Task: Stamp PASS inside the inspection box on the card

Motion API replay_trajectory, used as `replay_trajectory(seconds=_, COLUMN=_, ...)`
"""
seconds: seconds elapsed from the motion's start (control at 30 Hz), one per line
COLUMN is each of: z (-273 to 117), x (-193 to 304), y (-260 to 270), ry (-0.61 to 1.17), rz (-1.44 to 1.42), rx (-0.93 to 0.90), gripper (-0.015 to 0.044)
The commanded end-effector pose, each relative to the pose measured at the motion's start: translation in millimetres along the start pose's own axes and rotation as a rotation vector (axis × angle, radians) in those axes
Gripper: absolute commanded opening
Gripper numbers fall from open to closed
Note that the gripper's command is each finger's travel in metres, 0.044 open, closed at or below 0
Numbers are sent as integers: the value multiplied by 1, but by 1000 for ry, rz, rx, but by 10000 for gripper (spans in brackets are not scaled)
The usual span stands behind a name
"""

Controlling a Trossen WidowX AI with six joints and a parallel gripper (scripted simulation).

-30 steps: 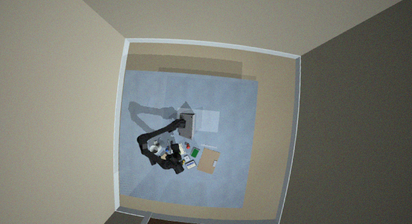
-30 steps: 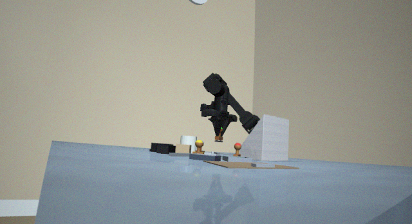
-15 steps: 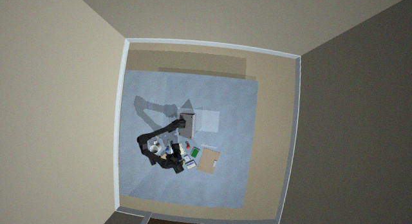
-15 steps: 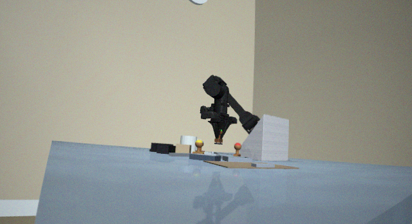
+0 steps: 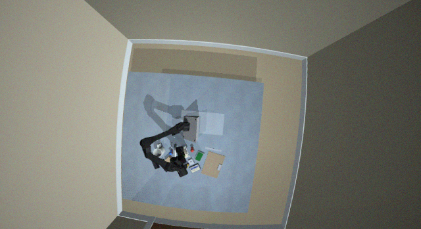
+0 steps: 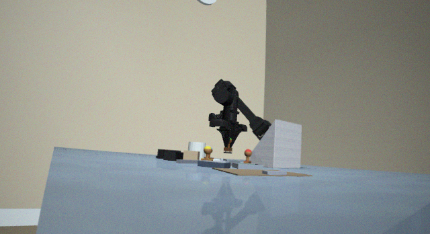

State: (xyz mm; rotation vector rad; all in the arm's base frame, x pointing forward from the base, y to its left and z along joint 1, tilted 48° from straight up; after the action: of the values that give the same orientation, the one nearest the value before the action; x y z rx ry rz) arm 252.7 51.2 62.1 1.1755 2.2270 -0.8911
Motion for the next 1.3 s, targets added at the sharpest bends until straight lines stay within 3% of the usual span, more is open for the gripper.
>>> replay_trajectory(seconds=0.0, z=3, x=0, y=0, ry=-4, rz=-7, rx=1, gripper=0)
replay_trajectory(seconds=1.27, z=29, x=0, y=-1, ry=-6, rz=-7, rx=2, gripper=0)
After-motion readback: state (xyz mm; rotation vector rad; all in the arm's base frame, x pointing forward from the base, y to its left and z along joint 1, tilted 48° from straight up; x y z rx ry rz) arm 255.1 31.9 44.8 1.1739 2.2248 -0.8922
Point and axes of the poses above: the point midway between the two fingers, 35 mm back from their tips, its own z axis out along the fingers, its own y axis across the jaws, x = y × z, the point moved 5 cm from there along -z, back along the fingers, and after that the axes turned 14 degrees about -z, right-handed, at the moved point
